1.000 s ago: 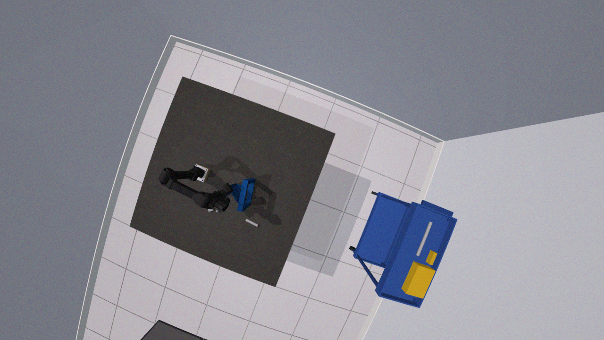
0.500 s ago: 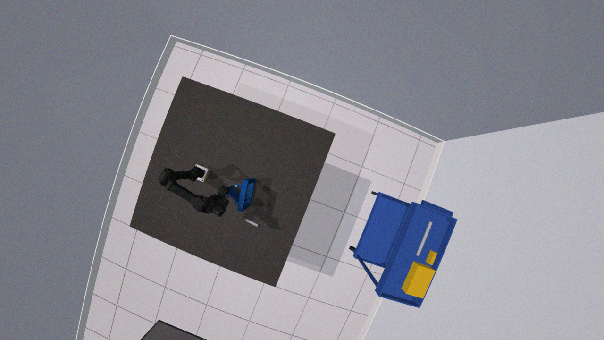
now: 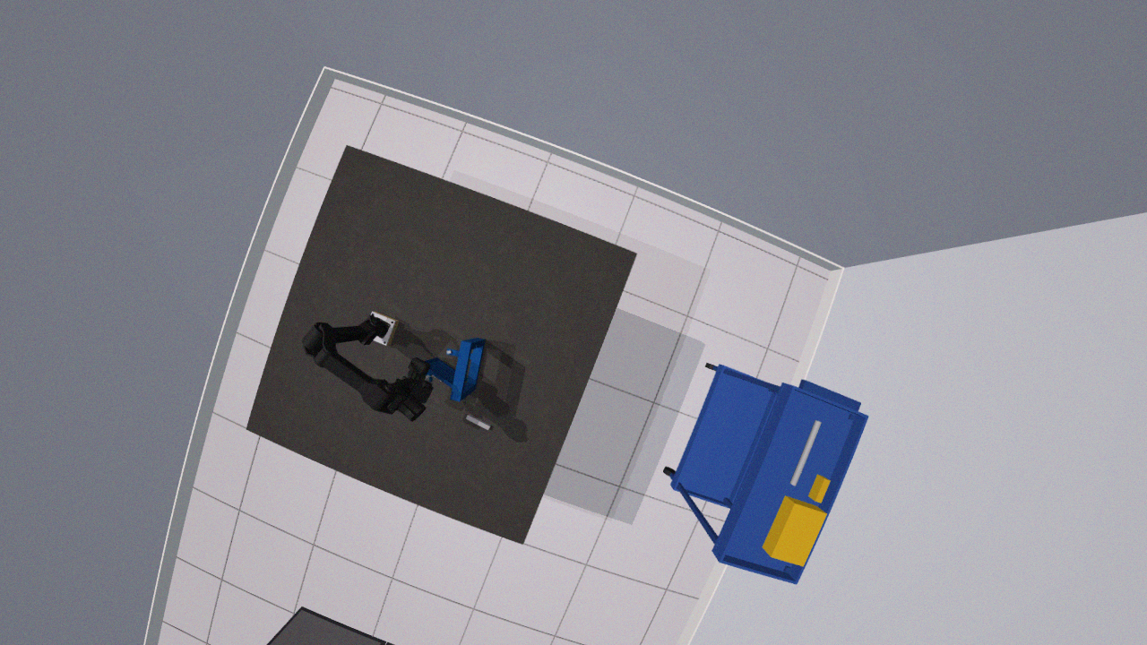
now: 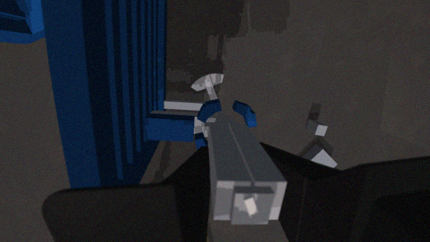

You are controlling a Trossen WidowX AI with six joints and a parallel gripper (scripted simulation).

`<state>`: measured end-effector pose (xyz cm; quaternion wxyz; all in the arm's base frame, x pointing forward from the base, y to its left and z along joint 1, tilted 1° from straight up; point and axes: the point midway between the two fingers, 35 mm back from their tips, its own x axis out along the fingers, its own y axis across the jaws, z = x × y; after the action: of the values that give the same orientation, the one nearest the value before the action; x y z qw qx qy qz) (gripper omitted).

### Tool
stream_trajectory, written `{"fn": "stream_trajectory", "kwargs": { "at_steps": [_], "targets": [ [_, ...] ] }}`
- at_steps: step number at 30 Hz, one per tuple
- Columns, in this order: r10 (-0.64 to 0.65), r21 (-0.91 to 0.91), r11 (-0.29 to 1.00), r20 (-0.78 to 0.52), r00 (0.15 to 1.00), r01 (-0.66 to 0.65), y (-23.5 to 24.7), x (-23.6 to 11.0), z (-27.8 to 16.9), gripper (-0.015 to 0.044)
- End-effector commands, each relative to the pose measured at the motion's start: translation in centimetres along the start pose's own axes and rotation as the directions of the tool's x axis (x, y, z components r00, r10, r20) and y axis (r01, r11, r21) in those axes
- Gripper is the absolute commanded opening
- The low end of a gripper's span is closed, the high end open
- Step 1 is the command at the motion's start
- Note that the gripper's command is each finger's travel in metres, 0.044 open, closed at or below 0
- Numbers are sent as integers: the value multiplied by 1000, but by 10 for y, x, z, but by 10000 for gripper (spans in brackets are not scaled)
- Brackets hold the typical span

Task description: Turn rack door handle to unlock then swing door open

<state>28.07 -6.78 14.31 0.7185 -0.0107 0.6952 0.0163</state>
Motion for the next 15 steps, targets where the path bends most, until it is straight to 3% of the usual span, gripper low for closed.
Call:
{"fn": "stream_trajectory", "kwargs": {
  "at_steps": [1,15],
  "targets": [
    [6,-86,996,-3,1000,-7,-5,0,3,26],
    [4,-300,954,-3,1000,-5,-31,0,14,26]
  ]
}}
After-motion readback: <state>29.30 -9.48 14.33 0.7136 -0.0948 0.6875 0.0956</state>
